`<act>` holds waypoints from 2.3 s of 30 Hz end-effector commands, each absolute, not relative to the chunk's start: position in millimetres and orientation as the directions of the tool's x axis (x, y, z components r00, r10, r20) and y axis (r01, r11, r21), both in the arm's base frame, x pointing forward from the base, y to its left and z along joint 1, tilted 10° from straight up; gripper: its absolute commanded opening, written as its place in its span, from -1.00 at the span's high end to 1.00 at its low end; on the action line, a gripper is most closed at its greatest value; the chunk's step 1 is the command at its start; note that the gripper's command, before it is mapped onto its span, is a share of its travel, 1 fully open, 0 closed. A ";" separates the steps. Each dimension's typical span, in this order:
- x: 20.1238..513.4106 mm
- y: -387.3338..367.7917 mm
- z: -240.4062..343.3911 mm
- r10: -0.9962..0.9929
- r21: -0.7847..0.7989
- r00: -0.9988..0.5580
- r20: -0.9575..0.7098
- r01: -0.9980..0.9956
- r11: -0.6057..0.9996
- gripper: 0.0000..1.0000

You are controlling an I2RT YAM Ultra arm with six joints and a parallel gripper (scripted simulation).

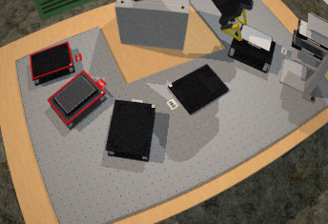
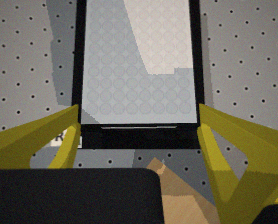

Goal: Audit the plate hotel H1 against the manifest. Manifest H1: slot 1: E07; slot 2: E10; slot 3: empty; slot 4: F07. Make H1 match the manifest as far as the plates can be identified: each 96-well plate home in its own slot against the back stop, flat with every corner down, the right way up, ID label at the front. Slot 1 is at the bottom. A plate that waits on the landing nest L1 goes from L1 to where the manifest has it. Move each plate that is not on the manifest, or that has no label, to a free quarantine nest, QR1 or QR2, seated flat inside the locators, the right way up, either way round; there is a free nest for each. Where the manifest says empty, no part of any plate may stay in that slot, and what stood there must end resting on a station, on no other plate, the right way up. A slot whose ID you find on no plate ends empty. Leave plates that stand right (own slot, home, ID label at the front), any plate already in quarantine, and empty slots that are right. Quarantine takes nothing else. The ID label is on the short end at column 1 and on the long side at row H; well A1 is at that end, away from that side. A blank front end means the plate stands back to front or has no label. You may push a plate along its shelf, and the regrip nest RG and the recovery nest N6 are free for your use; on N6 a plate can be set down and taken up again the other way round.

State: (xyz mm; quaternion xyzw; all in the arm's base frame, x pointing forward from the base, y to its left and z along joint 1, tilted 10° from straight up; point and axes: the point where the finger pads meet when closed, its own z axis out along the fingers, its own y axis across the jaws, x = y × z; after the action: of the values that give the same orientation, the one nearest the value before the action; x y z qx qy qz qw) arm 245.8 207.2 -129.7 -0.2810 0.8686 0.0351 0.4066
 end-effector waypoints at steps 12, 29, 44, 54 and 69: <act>240.7 208.6 -109.8 -0.455 -0.165 -0.508 -0.731 -0.516 0.841 -0.72; 238.6 209.9 -95.4 -0.455 -0.165 -0.508 -0.732 -0.516 0.841 -0.72; 236.8 211.0 -83.1 -0.455 -0.165 -0.507 -0.732 -0.516 0.841 -0.72; 238.8 216.0 -73.7 -0.448 -0.160 -0.502 -0.740 -0.515 0.842 -0.72; 235.6 215.1 -62.6 -0.451 -0.163 -0.505 -0.736 -0.515 0.841 -0.72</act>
State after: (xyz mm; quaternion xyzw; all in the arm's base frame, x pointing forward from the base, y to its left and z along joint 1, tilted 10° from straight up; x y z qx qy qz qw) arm 238.7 214.6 -69.8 -0.2806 0.8684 0.0357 0.4073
